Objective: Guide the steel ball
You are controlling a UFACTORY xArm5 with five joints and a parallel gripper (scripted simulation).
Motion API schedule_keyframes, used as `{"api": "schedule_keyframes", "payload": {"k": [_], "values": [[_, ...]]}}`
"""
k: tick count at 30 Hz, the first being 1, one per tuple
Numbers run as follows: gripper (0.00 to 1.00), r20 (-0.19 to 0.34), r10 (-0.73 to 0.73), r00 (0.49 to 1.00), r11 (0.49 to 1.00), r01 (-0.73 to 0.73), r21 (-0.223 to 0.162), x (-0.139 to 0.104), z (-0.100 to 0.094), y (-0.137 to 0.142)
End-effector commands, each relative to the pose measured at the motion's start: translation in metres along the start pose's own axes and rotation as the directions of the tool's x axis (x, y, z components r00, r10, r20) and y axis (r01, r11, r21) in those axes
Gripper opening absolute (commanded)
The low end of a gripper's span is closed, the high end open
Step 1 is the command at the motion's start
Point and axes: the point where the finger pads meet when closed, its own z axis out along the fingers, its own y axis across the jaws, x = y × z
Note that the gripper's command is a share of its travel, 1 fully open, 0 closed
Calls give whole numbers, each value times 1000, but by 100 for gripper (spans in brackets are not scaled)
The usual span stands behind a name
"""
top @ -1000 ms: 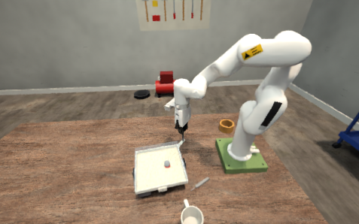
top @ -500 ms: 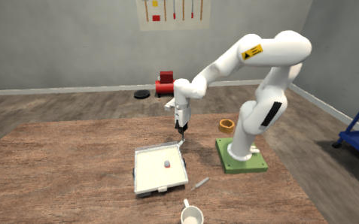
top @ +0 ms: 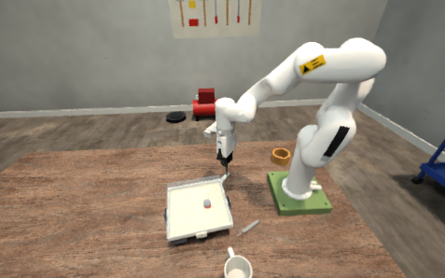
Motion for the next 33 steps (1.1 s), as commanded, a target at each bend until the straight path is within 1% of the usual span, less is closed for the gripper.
{"api": "schedule_keyframes", "payload": {"k": [1, 9, 10, 33], "values": [[0, -4, -1, 1000, 1000, 1, 2, 1, -1, -1], [0, -4, -1, 1000, 1000, 1, 2, 1, -1, -1], [62, -4, -1, 1000, 1000, 1, 2, 1, -1, -1], [62, -4, -1, 1000, 1000, 1, 2, 1, -1, -1]]}}
